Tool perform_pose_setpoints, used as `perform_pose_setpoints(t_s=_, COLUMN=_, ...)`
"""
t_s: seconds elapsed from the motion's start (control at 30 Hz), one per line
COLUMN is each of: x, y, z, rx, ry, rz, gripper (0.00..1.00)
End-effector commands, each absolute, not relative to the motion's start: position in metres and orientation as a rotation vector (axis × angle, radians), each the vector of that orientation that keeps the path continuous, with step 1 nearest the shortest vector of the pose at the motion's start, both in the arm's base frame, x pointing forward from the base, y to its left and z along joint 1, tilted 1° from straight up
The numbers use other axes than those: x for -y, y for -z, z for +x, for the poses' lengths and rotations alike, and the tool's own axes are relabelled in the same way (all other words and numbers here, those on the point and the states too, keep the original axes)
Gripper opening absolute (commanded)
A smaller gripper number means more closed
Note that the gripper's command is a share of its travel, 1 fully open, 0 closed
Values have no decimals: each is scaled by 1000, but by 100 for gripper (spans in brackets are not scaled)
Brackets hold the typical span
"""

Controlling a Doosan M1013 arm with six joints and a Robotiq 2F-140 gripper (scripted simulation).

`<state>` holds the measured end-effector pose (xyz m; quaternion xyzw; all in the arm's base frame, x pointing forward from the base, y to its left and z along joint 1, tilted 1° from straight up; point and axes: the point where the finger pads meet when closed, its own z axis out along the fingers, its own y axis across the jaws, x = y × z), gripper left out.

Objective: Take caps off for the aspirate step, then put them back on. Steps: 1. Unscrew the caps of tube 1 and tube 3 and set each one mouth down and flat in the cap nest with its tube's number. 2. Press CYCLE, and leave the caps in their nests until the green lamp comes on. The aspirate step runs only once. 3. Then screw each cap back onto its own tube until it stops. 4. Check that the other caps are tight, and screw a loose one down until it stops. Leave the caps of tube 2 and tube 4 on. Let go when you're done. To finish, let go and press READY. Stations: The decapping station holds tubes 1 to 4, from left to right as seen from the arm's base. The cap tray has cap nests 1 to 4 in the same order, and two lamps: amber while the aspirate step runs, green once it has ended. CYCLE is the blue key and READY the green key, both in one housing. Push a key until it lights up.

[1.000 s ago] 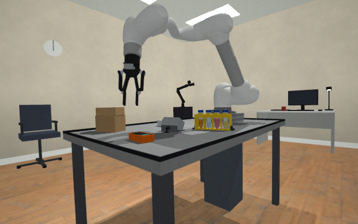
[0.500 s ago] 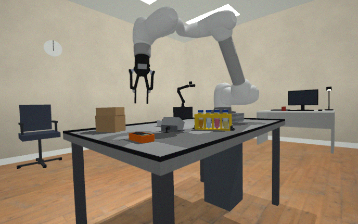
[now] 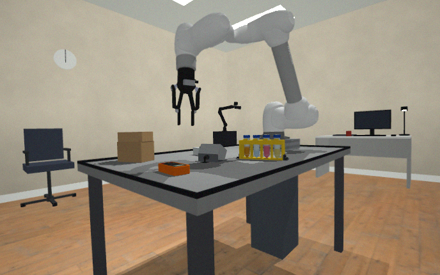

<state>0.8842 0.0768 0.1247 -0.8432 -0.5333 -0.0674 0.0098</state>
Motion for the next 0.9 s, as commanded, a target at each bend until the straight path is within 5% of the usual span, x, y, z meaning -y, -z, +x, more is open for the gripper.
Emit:
perform_pose_setpoints(t_s=0.0, x=-76, y=-127, z=865, rx=1761, ry=193, rz=-2579, gripper=41)
perform_pose_setpoints(t_s=0.87, x=-70, y=-129, z=755, rx=2087, ry=113, rz=-2347, gripper=41)
